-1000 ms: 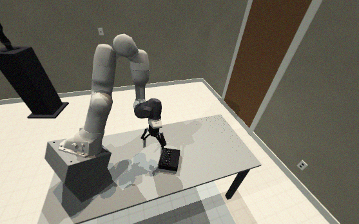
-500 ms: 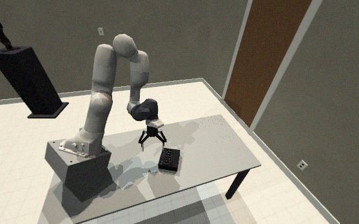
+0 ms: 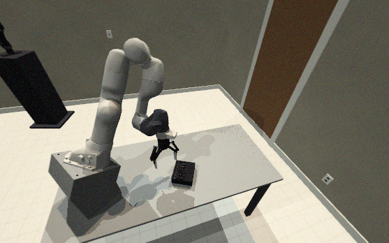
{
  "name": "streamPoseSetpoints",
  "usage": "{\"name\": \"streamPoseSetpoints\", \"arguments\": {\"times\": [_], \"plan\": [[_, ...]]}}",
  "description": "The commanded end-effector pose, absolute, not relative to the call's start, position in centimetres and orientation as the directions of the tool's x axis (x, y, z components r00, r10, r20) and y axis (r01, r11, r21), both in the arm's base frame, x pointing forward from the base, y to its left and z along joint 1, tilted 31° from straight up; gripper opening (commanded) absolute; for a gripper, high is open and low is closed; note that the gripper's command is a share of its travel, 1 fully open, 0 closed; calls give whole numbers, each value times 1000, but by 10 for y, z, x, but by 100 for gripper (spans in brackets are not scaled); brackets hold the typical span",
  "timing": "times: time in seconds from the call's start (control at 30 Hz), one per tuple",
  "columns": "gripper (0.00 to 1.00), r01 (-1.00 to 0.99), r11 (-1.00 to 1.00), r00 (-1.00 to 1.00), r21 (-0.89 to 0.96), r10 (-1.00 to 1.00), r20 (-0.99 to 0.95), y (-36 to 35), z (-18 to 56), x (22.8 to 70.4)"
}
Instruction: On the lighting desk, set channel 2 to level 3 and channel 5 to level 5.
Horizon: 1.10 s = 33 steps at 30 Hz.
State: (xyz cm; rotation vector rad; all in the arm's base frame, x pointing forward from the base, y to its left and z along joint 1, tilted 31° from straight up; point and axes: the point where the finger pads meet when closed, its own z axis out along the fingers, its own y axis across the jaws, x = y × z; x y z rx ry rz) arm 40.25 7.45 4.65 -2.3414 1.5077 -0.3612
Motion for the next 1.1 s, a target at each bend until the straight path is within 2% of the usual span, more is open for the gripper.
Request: {"name": "streamPoseSetpoints", "arguments": {"times": [0.0,0.27,0.33,0.5,1.07], "plan": [[100,-678,-594,640,-434,-767,49,82,52,407],[100,-475,-757,816,-449,-570,99,82,52,407],[100,-475,-757,816,-449,-570,99,82,52,407],[100,-304,-831,917,-466,-387,93,82,52,407],[100,-304,-831,917,-466,-387,93,82,52,407]]}}
